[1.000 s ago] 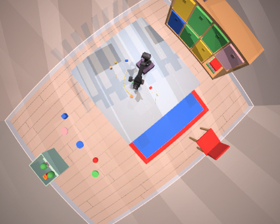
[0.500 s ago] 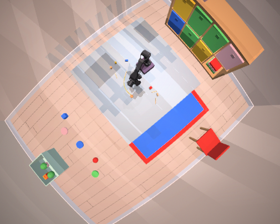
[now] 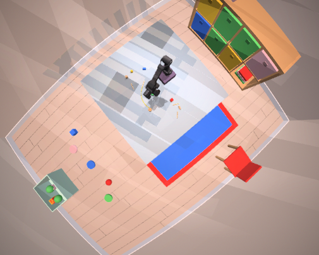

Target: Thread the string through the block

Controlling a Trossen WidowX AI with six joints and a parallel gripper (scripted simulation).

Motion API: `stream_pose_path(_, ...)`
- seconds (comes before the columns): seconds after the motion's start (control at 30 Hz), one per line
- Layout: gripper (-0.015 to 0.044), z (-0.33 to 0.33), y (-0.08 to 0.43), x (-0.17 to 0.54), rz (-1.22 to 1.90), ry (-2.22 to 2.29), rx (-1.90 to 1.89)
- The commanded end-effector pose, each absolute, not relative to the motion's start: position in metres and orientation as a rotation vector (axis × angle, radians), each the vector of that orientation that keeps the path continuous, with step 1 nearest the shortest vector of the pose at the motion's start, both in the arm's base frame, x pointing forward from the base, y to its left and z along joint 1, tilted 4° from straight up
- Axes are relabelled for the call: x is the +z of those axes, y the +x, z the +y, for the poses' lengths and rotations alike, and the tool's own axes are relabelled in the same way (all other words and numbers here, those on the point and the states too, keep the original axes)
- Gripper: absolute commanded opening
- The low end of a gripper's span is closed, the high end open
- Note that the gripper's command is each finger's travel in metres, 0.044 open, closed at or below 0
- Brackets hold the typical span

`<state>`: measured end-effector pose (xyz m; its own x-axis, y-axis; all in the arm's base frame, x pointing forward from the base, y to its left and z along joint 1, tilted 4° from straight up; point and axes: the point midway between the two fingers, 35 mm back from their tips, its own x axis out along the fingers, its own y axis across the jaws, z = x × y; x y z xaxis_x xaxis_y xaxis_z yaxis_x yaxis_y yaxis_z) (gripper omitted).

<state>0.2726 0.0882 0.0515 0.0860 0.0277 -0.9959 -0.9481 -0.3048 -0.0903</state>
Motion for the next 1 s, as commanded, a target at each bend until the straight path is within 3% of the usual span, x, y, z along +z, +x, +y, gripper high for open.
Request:
stream_pose_path(0.0, 0.044, 0.0888, 0.2729, 0.0523, 0.962, -1.464, 1.371)
stream_pose_path(0.03, 0.044, 0.0882, 0.2726, 0.0515, 0.968, -1.463, 1.37)
stream_pose_path(0.27, 0.0256, 0.0882, 0.2726, 0.0515, 0.968, -1.463, 1.37)
stream_pose_path(0.57, 0.0243, 0.0882, 0.2726, 0.0515, 0.968, -1.463, 1.37)
stream_pose_path(0.87, 0.0007, 0.0882, 0.2726, 0.0516, 0.968, -1.463, 1.37)
stream_pose_path(0.97, 0.0, 0.0882, 0.2726, 0.0516, 0.968, -1.463, 1.37)
